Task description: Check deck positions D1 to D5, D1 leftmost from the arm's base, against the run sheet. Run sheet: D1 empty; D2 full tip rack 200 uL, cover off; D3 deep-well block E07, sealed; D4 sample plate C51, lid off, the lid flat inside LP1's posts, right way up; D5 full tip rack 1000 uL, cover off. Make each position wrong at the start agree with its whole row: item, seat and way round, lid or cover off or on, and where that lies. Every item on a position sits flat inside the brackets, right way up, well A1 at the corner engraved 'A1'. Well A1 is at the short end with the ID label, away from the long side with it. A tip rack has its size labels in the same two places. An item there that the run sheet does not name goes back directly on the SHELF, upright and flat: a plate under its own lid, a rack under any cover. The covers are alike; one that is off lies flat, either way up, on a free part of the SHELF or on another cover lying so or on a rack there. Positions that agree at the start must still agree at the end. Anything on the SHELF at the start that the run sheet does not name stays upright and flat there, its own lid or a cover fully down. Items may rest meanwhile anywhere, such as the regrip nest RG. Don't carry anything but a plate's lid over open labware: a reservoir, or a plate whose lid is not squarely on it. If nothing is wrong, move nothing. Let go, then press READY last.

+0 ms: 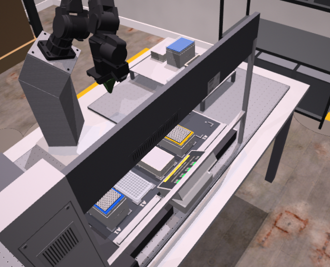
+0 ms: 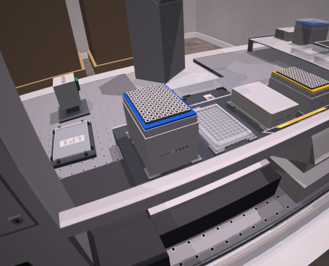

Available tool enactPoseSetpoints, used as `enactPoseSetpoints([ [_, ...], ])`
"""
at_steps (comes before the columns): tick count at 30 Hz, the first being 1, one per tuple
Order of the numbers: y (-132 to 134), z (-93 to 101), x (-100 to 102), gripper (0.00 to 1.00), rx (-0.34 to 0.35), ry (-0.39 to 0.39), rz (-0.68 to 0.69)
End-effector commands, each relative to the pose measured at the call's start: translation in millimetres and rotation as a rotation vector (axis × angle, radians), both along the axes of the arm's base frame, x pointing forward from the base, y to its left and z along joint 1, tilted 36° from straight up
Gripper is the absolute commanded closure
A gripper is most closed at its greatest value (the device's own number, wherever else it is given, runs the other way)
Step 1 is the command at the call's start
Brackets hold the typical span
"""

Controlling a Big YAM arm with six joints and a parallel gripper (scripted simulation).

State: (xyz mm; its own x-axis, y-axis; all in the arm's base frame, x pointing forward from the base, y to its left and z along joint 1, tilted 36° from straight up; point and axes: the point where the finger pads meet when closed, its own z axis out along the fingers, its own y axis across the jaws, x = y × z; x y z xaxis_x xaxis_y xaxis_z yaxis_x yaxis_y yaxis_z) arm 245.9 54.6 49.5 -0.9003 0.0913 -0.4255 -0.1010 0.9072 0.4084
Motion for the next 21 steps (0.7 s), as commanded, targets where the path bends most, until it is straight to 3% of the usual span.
enactPoseSetpoints([
  [1,1.3,11.1,10.2,1.00,0.031,-0.004,-0.058],
  [21,0.7,11.0,10.2,1.00,0.188,0.144,-0.349],
])
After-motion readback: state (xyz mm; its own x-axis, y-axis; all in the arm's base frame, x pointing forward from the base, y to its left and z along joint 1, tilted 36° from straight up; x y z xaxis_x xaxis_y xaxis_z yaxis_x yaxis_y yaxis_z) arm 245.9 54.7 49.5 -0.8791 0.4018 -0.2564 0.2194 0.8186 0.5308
